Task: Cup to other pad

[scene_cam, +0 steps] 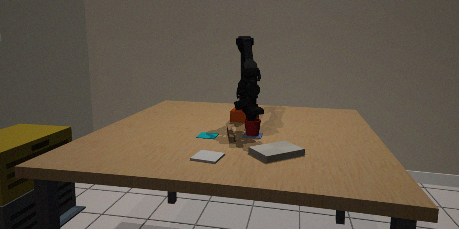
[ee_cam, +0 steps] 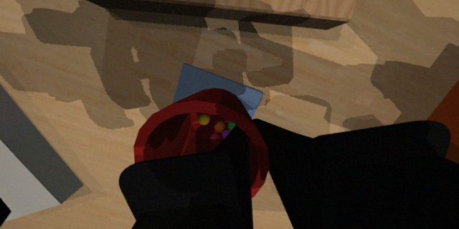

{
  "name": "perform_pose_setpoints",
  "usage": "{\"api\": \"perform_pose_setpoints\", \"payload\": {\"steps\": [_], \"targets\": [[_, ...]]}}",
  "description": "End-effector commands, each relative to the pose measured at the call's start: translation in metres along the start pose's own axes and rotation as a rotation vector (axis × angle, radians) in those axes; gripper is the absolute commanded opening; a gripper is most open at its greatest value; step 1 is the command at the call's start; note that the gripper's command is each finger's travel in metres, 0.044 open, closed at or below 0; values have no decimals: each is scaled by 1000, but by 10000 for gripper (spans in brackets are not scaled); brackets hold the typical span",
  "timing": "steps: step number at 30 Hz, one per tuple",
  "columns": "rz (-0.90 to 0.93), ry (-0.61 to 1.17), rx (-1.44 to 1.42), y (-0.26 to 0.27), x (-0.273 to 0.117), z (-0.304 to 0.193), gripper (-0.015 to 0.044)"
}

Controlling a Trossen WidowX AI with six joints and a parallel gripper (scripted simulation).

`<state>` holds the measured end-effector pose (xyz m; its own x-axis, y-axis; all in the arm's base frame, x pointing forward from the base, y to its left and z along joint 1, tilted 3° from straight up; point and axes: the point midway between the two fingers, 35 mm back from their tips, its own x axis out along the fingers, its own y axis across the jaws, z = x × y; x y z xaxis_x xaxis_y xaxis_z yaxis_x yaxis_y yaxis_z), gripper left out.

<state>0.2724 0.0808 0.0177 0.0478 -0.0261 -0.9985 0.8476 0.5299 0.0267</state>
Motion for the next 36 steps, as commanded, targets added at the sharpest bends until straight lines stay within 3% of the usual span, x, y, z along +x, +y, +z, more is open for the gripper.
{"api": "perform_pose_setpoints", "payload": {"steps": [1,14,36], "targets": [[-1,0,0,0,-4,0,0],[-2,-2,-4,-3,-51,-1,0],[-4,1,-7,-3,-49,-2,0]]}}
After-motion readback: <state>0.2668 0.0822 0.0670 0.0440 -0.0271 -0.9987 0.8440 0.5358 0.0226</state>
